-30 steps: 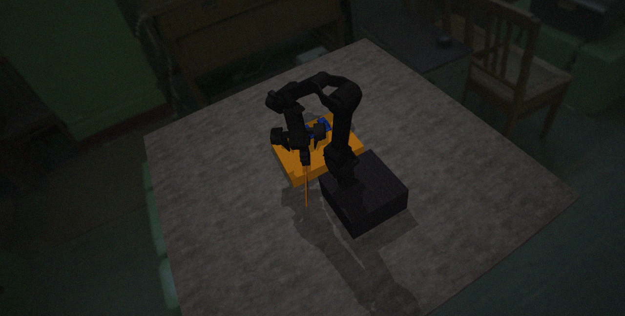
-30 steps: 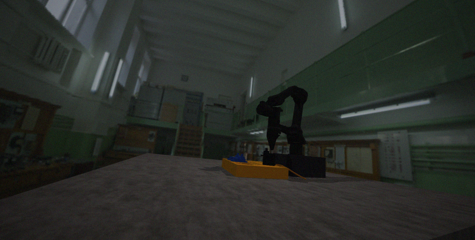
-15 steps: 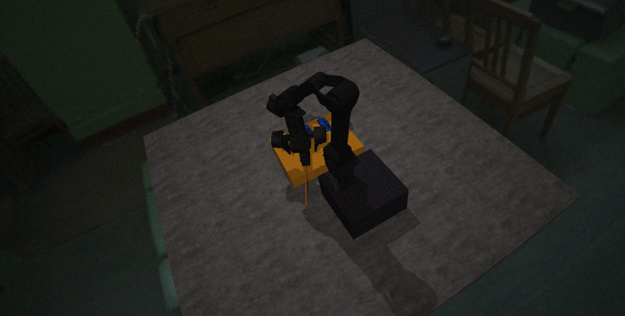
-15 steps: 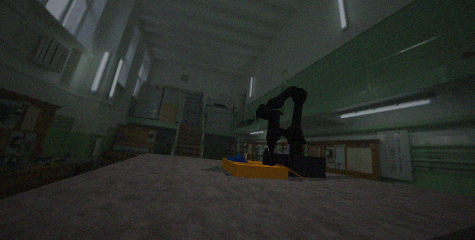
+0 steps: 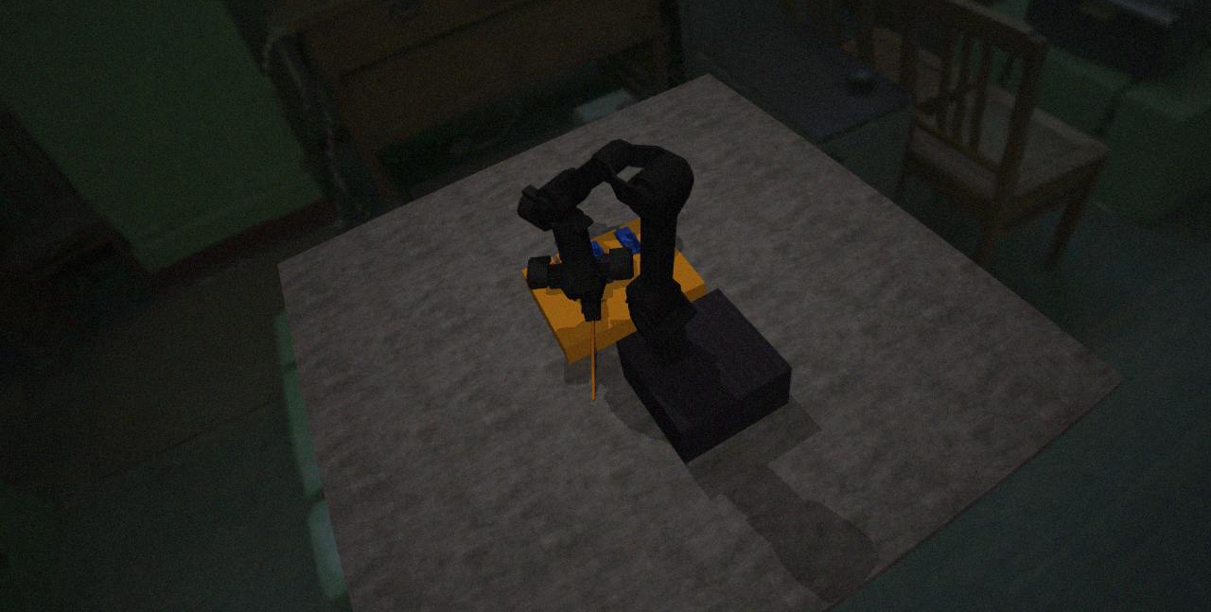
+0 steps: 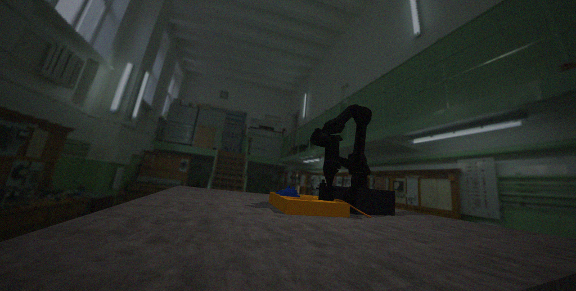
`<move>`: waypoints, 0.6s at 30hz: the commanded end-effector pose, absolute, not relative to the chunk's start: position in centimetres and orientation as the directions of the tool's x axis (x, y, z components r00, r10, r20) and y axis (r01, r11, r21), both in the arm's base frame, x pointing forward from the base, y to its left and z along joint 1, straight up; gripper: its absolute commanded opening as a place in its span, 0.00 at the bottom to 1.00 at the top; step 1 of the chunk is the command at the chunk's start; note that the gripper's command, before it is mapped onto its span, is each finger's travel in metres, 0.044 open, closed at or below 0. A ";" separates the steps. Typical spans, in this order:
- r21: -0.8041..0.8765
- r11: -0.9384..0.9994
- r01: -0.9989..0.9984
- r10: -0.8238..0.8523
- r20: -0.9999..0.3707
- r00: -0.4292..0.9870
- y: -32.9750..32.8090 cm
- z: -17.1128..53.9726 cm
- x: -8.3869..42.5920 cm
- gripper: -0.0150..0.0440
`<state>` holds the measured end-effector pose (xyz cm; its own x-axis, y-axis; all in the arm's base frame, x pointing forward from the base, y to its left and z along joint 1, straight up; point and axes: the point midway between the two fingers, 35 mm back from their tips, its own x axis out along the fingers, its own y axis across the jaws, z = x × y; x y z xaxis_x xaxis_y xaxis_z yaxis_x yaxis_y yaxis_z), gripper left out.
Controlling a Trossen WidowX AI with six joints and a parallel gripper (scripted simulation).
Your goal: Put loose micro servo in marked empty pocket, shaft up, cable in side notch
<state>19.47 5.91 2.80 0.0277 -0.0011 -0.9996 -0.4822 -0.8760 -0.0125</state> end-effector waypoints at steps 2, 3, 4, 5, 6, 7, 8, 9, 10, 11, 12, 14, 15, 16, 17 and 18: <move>-0.008 -0.878 -0.479 0.000 -1.000 0.017 5.9 2.5 19.3 0.41; -0.008 -0.878 -0.479 0.000 -1.000 0.017 5.9 2.5 19.3 0.40; -0.008 -0.878 -0.479 0.000 -1.000 0.017 5.9 2.5 19.3 0.39; -0.008 -0.878 -0.479 0.000 -1.000 0.017 5.9 2.5 19.3 0.38; -0.008 -0.878 -0.479 0.000 -1.000 0.017 5.9 2.5 19.3 0.37; -0.008 -0.878 -0.479 0.000 -1.000 0.017 5.9 2.6 19.3 0.32; -0.008 -0.878 -0.479 0.000 -1.000 0.017 5.9 2.8 19.3 0.28; -0.008 -0.878 -0.479 0.000 -1.000 0.017 5.9 3.1 19.3 0.25; -0.008 -0.878 -0.479 0.000 -1.000 0.017 5.9 3.4 19.3 0.25; -0.008 -0.878 -0.479 0.000 -1.000 0.017 6.0 3.7 19.3 0.25; -0.008 -0.878 -0.479 0.000 -1.000 0.017 5.9 4.1 19.2 0.25; -0.008 -0.878 -0.479 0.000 -1.000 0.017 5.9 4.8 18.9 0.25; -0.008 -0.878 -0.479 0.000 -1.000 0.017 5.8 5.1 18.6 0.25; -0.008 -0.878 -0.479 0.000 -1.000 0.017 5.8 5.3 18.4 0.25; -0.008 -0.878 -0.479 0.000 -1.000 0.017 5.7 5.4 18.3 0.25; -0.008 -0.878 -0.479 0.000 -1.000 0.017 5.7 5.5 18.1 0.25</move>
<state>18.41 5.67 4.35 0.0004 -0.0091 -1.0000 -0.4785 -0.8781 0.0077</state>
